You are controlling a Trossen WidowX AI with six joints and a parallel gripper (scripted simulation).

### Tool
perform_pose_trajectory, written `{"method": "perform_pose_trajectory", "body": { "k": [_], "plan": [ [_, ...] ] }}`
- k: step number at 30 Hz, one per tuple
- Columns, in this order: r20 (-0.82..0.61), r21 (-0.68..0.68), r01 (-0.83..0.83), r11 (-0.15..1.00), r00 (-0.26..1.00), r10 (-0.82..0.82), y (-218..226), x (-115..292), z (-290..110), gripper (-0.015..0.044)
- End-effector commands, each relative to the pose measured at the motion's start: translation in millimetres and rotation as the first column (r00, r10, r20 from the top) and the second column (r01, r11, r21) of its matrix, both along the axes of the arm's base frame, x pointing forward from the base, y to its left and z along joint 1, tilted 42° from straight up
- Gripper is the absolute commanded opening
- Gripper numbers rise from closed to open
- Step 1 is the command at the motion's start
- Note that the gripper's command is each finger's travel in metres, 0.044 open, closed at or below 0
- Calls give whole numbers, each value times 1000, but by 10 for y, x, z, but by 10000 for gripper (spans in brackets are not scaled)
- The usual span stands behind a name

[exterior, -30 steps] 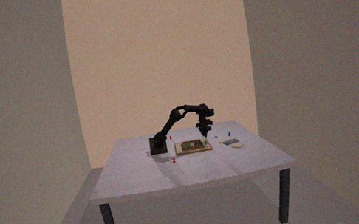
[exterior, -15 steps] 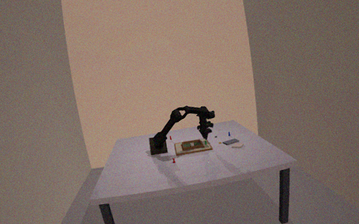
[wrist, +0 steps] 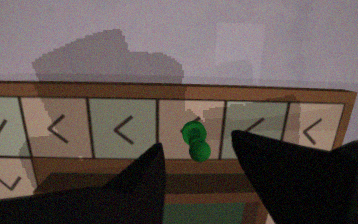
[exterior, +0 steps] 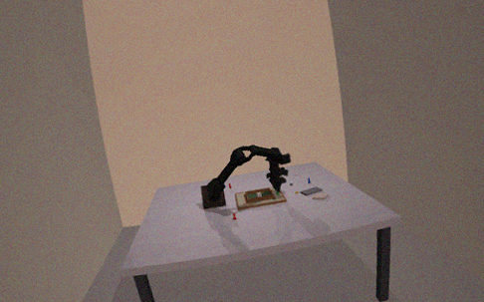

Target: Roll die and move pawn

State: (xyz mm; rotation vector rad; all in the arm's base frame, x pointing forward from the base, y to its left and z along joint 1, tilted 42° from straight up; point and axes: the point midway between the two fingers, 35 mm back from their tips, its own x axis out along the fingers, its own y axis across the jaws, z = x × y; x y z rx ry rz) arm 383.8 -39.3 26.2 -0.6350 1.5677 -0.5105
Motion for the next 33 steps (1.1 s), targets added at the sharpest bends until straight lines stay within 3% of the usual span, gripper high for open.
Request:
{"method": "perform_pose_trajectory", "body": {
  "k": [1, 6, 11, 21, 33],
  "plan": [
    [-8, -5, -5, 1000, 1000, 5, -45, -10, -56, 200],
    [-8, -5, -5, 1000, 1000, 5, -84, -16, -96, 200],
    [-8, -5, -5, 1000, 1000, 5, -84, -16, -96, 69],
    [-8, -5, -5, 1000, 1000, 5, -84, -16, -96, 0],
    [-26, -2, -47, 999, 999, 47, 324, 80, 308, 0]
  ]
}}
